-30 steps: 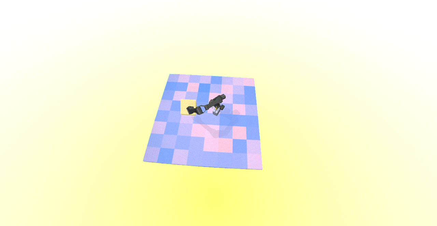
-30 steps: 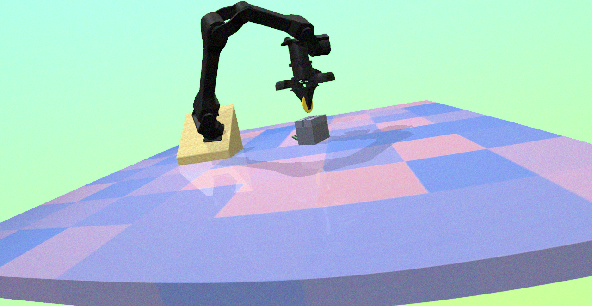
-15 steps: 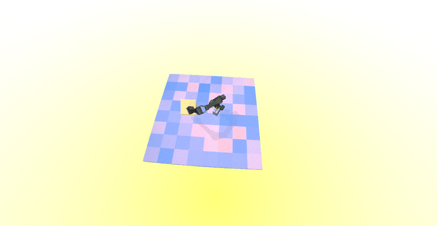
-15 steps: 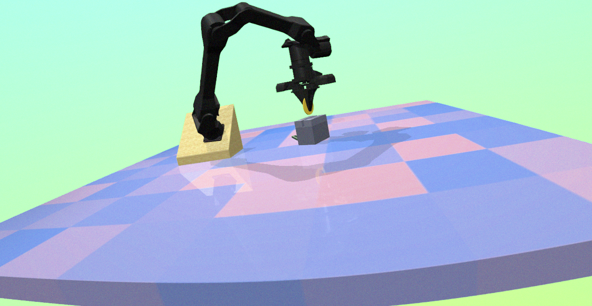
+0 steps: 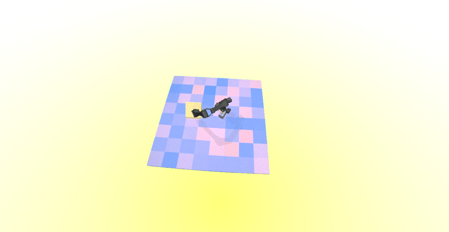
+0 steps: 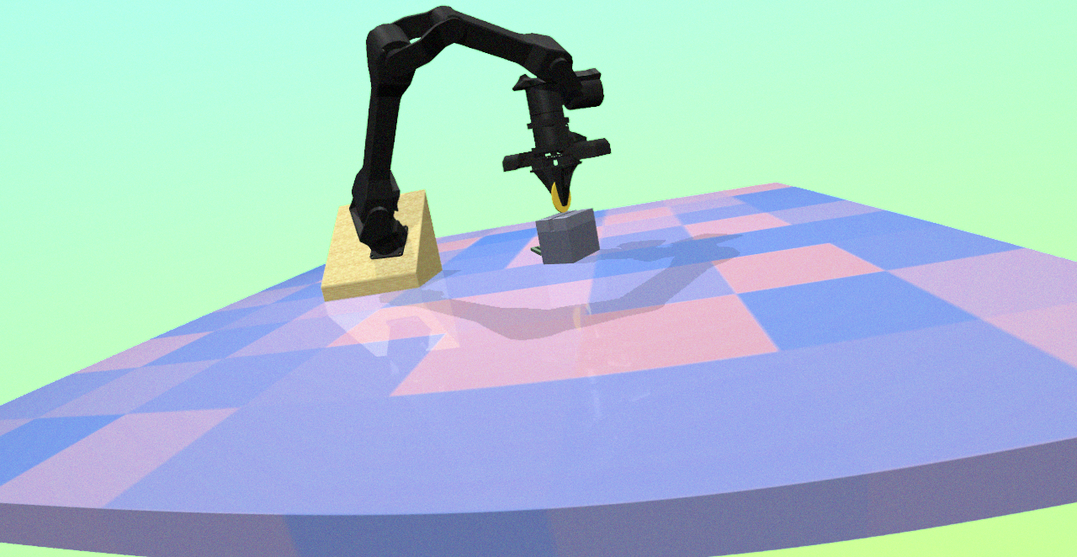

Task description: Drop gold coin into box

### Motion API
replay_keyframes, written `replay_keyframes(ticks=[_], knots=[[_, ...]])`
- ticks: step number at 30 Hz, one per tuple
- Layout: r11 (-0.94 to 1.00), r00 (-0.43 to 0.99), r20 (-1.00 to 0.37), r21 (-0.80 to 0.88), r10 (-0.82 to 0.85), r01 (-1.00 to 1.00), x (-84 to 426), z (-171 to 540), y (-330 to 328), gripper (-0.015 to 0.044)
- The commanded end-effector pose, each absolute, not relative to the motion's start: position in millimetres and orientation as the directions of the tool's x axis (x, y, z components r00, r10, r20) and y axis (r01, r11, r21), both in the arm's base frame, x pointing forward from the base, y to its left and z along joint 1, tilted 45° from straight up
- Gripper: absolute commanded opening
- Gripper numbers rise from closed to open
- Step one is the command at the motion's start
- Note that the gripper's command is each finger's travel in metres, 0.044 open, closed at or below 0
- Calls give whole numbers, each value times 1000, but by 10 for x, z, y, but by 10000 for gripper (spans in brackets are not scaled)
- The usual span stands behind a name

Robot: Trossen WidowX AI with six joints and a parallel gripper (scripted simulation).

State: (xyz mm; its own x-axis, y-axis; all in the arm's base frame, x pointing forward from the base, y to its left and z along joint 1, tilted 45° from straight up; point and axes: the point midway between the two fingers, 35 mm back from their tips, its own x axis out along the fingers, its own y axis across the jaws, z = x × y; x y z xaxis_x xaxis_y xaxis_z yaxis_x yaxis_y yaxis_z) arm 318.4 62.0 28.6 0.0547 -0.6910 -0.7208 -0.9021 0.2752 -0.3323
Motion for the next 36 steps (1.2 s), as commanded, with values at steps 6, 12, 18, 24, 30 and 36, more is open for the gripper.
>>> replay_keyframes(ticks=[6,12,18,24,30,36], knots=[[275,55,-721,-332,-691,-902,3184,283,616,131],[275,55,-721,-332,-691,-902,3184,283,616,161],[275,55,-721,-332,-691,-902,3183,303,637,213],[274,55,-721,-331,-691,-903,3172,426,759,371],[269,55,-717,-330,-695,-905,3116,726,1024,440],[269,55,-717,-330,-695,-905,3116,726,1024,440]])
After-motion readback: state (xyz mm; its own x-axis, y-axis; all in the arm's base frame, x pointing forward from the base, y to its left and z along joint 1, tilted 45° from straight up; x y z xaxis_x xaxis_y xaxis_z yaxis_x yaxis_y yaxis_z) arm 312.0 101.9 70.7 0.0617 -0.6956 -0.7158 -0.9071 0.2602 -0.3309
